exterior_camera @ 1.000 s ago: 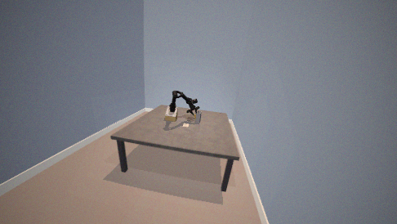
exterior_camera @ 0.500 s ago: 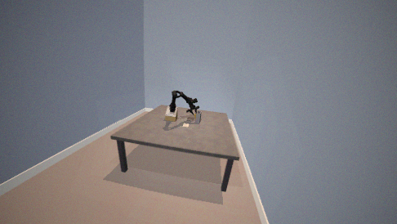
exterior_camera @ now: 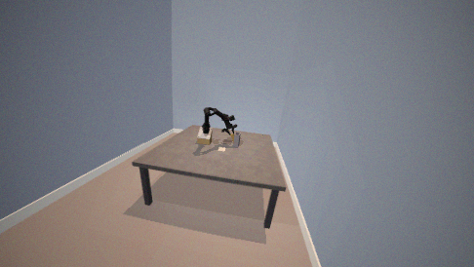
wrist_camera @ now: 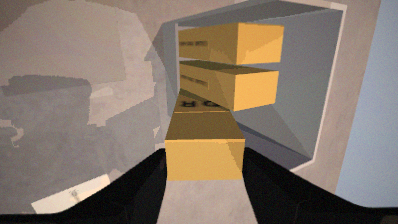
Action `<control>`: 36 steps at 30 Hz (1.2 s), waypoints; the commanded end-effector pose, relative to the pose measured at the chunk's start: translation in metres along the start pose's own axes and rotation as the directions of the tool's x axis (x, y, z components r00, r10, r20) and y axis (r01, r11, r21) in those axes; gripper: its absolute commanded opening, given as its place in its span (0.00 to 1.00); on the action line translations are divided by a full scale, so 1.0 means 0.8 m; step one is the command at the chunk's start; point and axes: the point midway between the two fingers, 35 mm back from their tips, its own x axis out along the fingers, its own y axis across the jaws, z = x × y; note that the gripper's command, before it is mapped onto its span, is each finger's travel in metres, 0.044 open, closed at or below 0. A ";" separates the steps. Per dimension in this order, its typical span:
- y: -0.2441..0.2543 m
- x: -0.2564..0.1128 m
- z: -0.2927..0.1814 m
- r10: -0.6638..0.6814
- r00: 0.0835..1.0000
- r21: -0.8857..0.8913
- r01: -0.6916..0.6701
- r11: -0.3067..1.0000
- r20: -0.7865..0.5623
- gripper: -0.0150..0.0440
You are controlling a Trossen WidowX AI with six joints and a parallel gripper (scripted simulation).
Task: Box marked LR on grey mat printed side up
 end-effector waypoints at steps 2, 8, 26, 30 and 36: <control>0.000 -0.011 -0.001 -0.001 1.000 0.001 0.001 1.000 -0.003 0.51; 0.001 -0.018 -0.002 -0.001 1.000 0.000 0.001 1.000 -0.003 0.51; 0.025 -0.032 0.001 0.002 1.000 -0.001 -0.002 1.000 0.001 0.51; 0.032 -0.036 0.001 0.002 1.000 -0.001 -0.002 1.000 0.001 0.51; 0.043 -0.042 0.001 0.002 1.000 -0.001 -0.002 1.000 0.001 0.51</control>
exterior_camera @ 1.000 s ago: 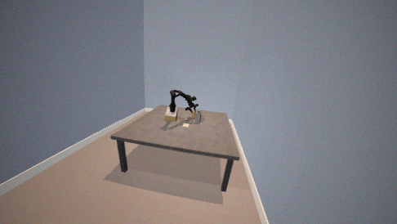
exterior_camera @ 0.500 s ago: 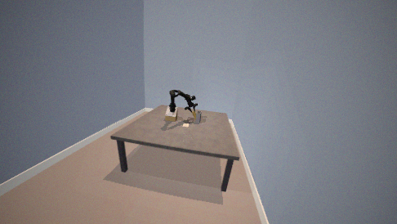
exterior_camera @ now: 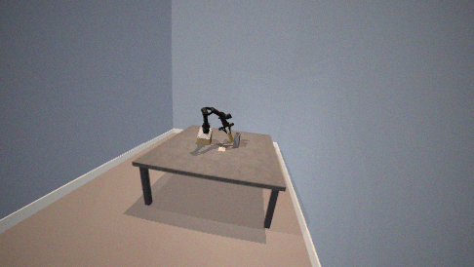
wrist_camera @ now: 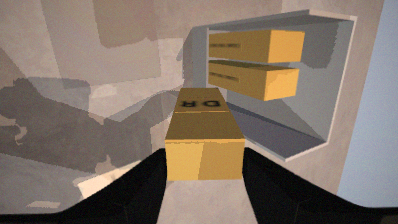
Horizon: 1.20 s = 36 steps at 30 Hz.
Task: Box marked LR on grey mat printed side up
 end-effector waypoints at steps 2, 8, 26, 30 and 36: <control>0.009 -0.005 -0.002 -0.003 1.000 0.002 0.003 1.000 -0.004 0.51; 0.020 -0.010 -0.002 -0.004 1.000 0.002 0.004 1.000 -0.005 0.51; 0.028 -0.014 -0.025 -0.004 1.000 0.001 0.004 1.000 -0.006 0.51; 0.028 -0.014 -0.034 -0.004 1.000 0.001 0.004 1.000 -0.007 0.51; 0.028 -0.014 -0.043 -0.005 1.000 0.000 0.005 1.000 -0.008 0.51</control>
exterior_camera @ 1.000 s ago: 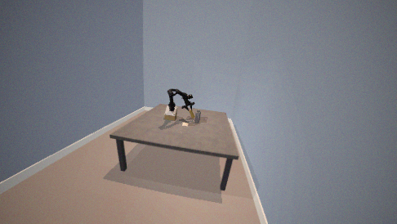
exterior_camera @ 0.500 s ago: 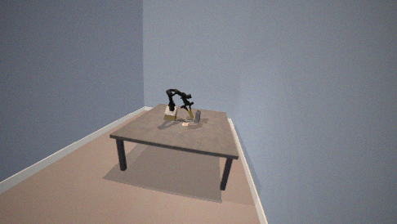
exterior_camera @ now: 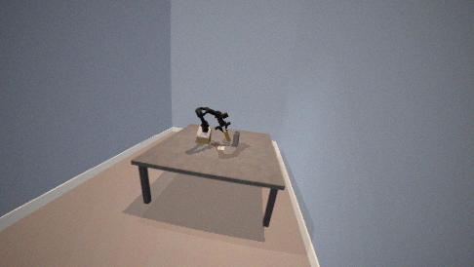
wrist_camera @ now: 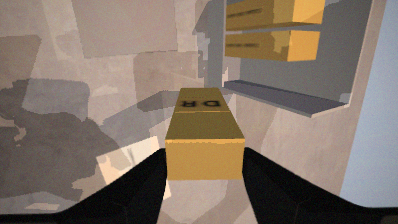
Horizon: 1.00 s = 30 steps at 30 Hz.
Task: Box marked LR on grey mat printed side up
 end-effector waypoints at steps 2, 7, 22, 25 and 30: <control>0.002 0.001 -0.005 -0.001 1.000 -0.007 0.000 1.000 -0.006 0.51; 0.005 0.009 -0.005 0.001 1.000 -0.007 -0.001 1.000 -0.005 0.51; 0.019 0.036 -0.004 0.001 1.000 -0.007 -0.001 1.000 -0.004 0.51; 0.022 0.041 -0.005 0.000 1.000 -0.007 0.000 1.000 -0.005 0.51; 0.028 0.049 -0.006 -0.001 1.000 -0.007 0.001 1.000 -0.007 0.51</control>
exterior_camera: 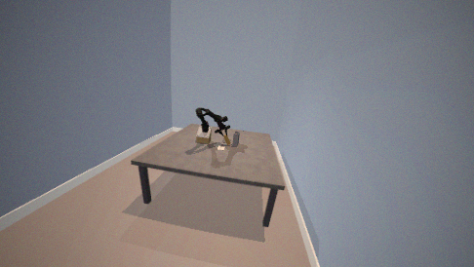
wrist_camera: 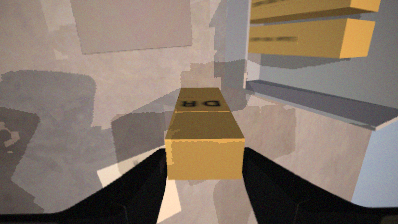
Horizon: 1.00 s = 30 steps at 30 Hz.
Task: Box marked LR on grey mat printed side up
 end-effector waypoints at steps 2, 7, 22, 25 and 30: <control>0.005 0.006 0.000 0.002 1.000 -0.006 -0.002 1.000 0.002 0.51; 0.003 0.003 -0.001 0.001 1.000 -0.001 -0.001 1.000 -0.002 0.66; -0.012 0.008 0.000 0.080 0.997 -0.008 -0.080 0.997 0.005 0.66; -0.018 0.010 0.000 0.117 0.993 -0.008 -0.117 0.993 0.005 0.66; -0.029 0.013 0.000 0.174 0.985 -0.007 -0.174 0.985 0.005 0.66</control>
